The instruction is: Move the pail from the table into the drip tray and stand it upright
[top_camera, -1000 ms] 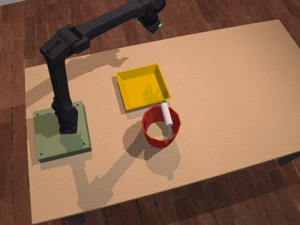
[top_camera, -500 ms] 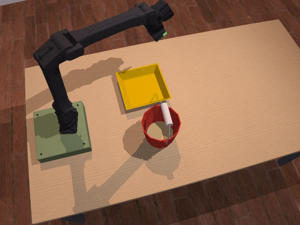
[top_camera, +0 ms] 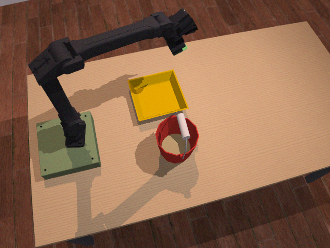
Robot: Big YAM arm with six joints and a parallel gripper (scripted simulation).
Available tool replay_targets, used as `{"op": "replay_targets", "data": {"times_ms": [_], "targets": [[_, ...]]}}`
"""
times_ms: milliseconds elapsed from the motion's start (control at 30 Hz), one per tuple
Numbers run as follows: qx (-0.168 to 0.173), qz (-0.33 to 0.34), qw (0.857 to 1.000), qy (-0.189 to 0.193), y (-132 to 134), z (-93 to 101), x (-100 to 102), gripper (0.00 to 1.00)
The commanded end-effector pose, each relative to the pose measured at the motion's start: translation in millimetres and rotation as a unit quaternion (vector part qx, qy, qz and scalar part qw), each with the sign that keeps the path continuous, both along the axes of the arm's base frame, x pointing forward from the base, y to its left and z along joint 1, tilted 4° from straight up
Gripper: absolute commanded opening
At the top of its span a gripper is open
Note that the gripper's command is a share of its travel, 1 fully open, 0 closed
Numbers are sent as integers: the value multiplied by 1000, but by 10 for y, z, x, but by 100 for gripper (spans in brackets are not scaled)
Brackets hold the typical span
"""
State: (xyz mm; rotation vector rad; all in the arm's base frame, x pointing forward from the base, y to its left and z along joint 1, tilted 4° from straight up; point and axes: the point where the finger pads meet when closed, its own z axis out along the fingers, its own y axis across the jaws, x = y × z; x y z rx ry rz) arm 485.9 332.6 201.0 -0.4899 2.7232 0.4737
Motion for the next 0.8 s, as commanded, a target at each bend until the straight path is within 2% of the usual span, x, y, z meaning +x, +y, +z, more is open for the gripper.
{"op": "replay_targets", "data": {"times_ms": [0, 67, 200, 233, 333, 433, 533, 567, 667, 733, 767], "targets": [[27, -45, 998, -20, -197, 253, 92, 70], [37, -77, 996, -19, -297, 273, 110, 70], [32, -81, 996, -5, -509, 279, 80, 70], [45, -96, 994, -18, -531, 324, 141, 70], [50, -109, 993, -18, -553, 332, 131, 70], [62, -148, 987, -17, -732, 359, 161, 70], [55, -148, 987, -3, -898, 349, 113, 70], [68, -163, 984, -16, -926, 394, 171, 70], [84, -209, 974, -16, -1083, 416, 176, 70], [87, -212, 973, -15, -1172, 434, 171, 70], [79, -213, 974, -2, -1241, 402, 114, 70]]}}
